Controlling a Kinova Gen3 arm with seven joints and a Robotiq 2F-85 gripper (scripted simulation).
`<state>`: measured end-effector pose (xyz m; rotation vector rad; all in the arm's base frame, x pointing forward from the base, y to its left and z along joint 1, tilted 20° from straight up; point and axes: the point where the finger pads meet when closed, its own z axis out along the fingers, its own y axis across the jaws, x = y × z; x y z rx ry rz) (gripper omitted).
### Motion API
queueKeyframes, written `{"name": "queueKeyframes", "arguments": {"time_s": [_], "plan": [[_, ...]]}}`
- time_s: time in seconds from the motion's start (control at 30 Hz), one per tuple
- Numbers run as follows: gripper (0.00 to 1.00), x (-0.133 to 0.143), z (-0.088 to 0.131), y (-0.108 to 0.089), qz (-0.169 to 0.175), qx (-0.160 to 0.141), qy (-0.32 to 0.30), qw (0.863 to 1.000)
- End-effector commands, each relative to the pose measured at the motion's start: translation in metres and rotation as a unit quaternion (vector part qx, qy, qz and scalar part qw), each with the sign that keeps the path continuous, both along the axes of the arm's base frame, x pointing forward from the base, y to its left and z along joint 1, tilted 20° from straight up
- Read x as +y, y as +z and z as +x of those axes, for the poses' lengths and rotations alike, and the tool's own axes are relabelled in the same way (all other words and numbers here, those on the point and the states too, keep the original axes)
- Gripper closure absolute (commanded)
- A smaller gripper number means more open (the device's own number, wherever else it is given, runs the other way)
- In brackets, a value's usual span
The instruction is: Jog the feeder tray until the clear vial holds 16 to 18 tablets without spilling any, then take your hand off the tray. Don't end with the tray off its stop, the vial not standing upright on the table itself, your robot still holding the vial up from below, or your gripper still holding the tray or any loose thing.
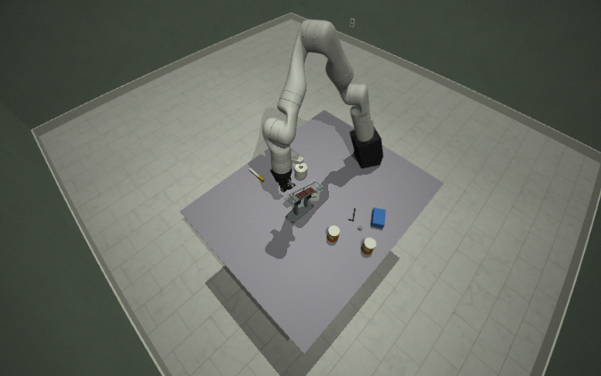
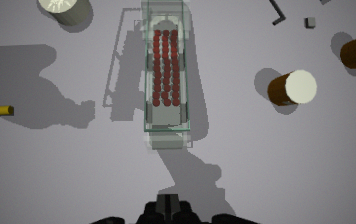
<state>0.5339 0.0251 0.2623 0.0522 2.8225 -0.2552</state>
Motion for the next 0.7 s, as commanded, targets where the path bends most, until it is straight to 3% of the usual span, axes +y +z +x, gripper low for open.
{"name": "queueKeyframes", "arguments": {"time_s": [0.0,0.07,0.5,0.67], "plan": [[1.0,-0.001,0.003,-0.016,0.002,0.003,0.001,1.0],[1.0,-0.001,0.003,-0.016,0.002,0.003,0.001,1.0],[1.0,-0.014,0.024,-0.08,0.002,0.003,0.002,1.0],[1.0,-0.016,0.027,-0.088,0.002,0.003,0.001,1.0]]}}
